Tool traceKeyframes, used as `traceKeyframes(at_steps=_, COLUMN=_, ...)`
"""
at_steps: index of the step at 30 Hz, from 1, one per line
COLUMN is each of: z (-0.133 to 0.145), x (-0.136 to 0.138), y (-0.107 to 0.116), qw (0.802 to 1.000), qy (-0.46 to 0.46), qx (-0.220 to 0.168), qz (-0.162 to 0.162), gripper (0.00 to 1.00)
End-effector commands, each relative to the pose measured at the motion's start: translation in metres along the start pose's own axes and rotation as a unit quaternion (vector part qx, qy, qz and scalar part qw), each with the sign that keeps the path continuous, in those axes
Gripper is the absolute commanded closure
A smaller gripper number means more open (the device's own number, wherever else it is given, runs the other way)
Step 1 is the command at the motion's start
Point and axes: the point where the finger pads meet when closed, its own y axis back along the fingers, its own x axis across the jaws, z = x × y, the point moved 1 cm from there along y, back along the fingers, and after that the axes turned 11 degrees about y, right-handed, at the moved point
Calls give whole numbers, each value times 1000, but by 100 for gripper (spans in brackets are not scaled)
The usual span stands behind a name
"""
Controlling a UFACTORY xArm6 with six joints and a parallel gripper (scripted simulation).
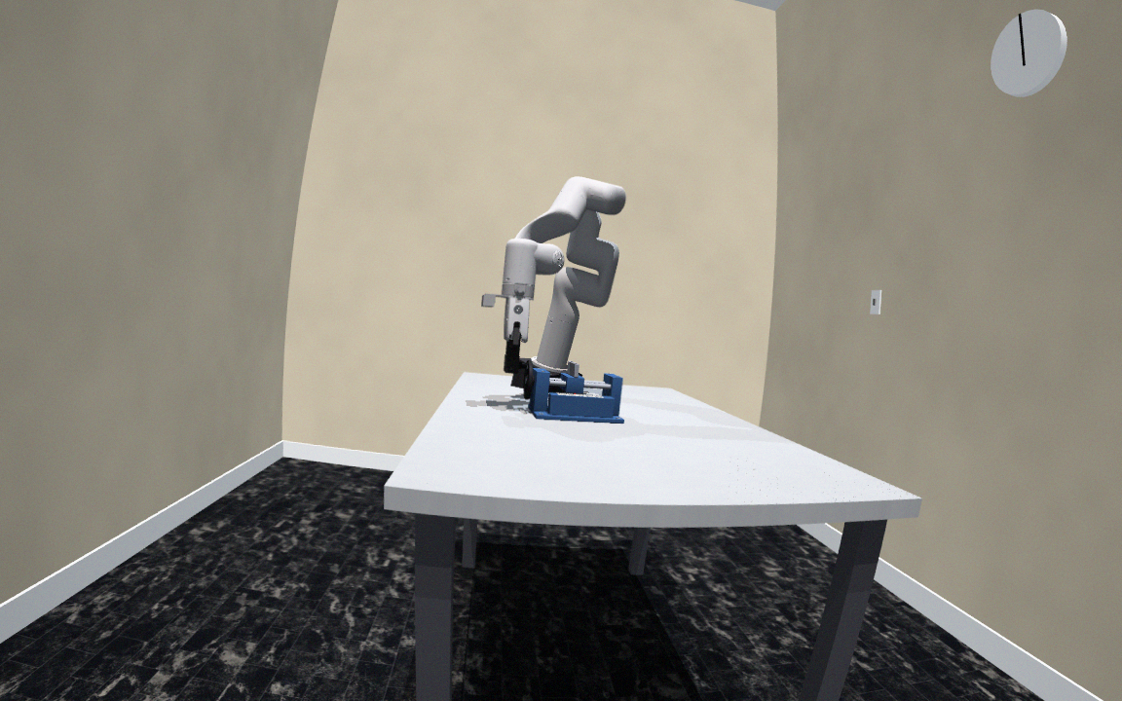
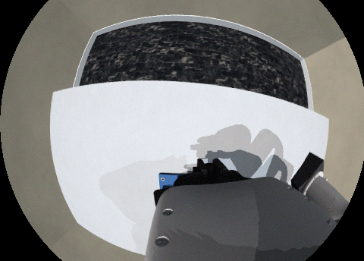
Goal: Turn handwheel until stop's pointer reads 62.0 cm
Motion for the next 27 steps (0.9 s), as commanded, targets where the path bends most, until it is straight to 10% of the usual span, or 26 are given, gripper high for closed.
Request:
traceKeyframes(at_steps=1, z=1, x=8, y=-2, qw=1000, qy=0, qx=1, qz=-1, gripper=94)
traceKeyframes(at_steps=27, z=4, x=22, y=-46, qw=1000, qy=0, qx=1, qz=-1, gripper=94)
